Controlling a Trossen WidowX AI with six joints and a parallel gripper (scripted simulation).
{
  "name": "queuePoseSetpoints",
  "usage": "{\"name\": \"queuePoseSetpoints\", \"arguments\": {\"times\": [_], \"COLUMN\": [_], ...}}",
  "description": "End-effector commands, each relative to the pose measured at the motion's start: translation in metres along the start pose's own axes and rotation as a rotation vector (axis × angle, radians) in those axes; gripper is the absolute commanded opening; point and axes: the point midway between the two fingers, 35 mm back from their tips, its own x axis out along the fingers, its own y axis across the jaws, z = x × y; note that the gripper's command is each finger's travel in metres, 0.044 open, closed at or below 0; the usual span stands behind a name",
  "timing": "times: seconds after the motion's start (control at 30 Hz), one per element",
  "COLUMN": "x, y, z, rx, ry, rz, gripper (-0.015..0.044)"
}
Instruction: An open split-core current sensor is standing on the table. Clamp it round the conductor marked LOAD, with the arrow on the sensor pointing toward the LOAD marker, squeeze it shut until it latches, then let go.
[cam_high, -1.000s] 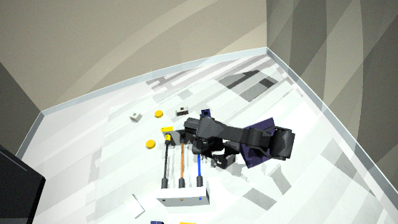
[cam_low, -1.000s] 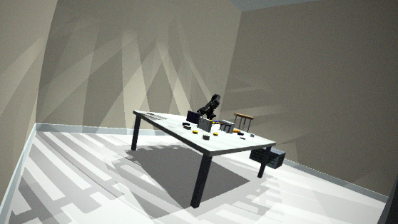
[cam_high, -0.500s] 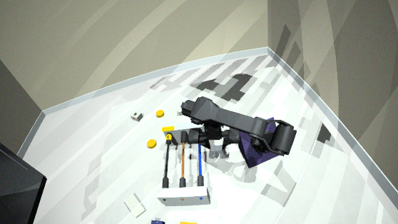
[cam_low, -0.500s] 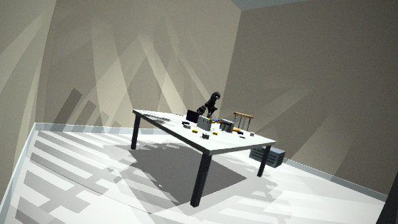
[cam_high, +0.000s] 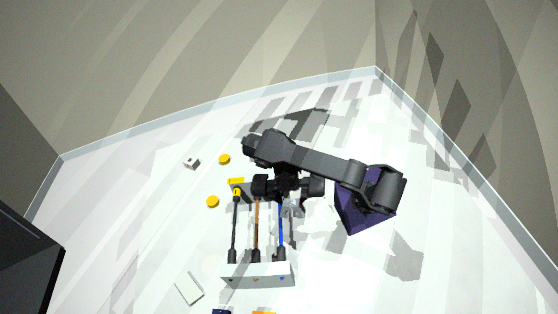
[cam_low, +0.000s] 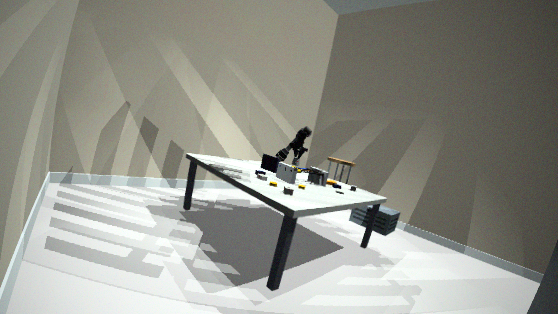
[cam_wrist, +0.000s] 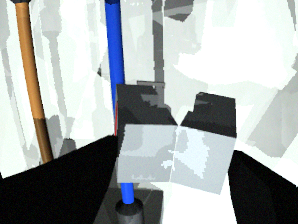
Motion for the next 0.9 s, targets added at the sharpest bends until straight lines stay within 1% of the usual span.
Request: {"name": "queuePoseSetpoints", "arguments": {"times": [0.0, 0.63, 0.87], "x": [-0.004, 0.004, 0.007], "y": [0.031, 0.154, 0.159], "z": [-0.002, -0.026, -0.028], "rx": [-0.023, -0.134, -0.139], "ry": [-0.004, 0.028, 0.03], "rz": [0.054, 0.225, 0.231], "gripper": [0.0, 0.0, 0.0]}}
